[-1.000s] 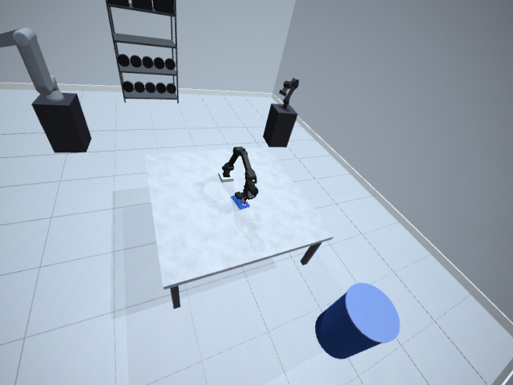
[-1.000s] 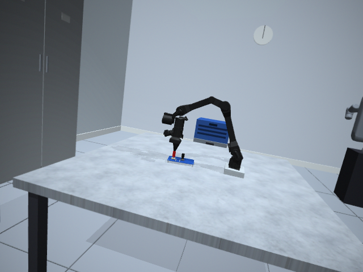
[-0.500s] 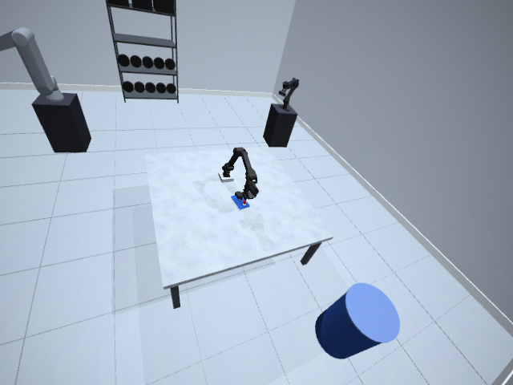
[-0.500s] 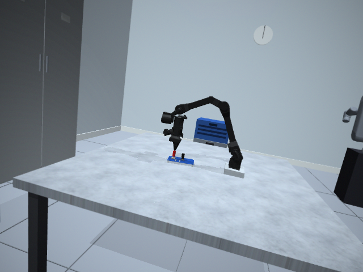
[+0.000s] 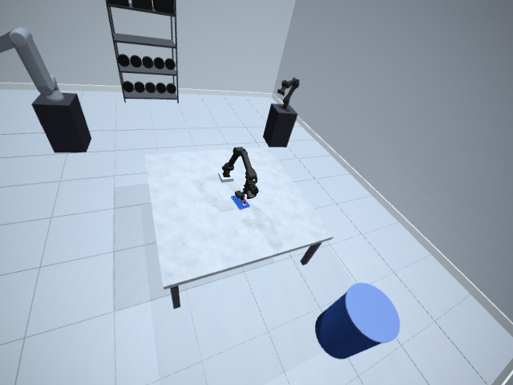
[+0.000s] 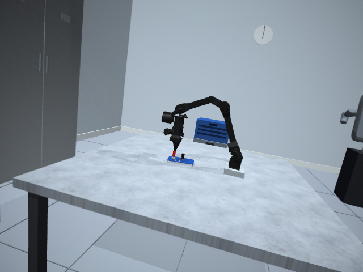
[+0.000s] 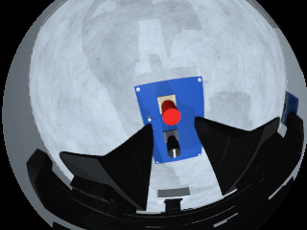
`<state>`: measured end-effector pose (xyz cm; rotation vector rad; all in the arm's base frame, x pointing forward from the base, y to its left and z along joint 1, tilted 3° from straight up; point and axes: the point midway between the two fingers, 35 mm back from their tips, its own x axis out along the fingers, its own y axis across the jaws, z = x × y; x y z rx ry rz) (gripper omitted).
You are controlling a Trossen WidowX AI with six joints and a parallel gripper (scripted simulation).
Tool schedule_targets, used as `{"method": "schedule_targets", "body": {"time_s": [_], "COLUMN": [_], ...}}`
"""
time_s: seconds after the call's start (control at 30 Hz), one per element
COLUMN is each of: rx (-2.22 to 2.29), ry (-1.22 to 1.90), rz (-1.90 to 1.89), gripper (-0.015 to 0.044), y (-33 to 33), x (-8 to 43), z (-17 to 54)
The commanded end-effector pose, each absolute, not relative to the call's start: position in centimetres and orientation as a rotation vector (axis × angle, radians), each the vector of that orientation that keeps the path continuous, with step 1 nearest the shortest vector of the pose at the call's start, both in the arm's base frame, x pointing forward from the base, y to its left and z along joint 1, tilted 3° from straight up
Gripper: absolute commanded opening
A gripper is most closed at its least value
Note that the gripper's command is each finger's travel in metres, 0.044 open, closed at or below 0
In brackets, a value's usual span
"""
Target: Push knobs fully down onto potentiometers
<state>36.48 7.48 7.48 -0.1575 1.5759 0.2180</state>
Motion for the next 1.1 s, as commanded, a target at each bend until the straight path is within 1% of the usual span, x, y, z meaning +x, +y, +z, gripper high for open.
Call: {"method": "schedule_targets", "body": {"time_s": [0.0,0.17,0.37,0.43,1.07], "rx": [-0.158,-0.158,-0.157,-0.157,-0.157], "ry": [1.572,1.574,1.577,1.577,1.577], "rz": [0.219,0.219,0.219,0.219,0.219], "gripper": [0.0315,0.044,0.044,0.044,0.044], "y": [6.7,5.0,3.3,3.0,2.9], "x": [34.0,27.9,20.5,18.9,18.7], "z": [8.8,10.3,10.1,9.7,9.7]}}
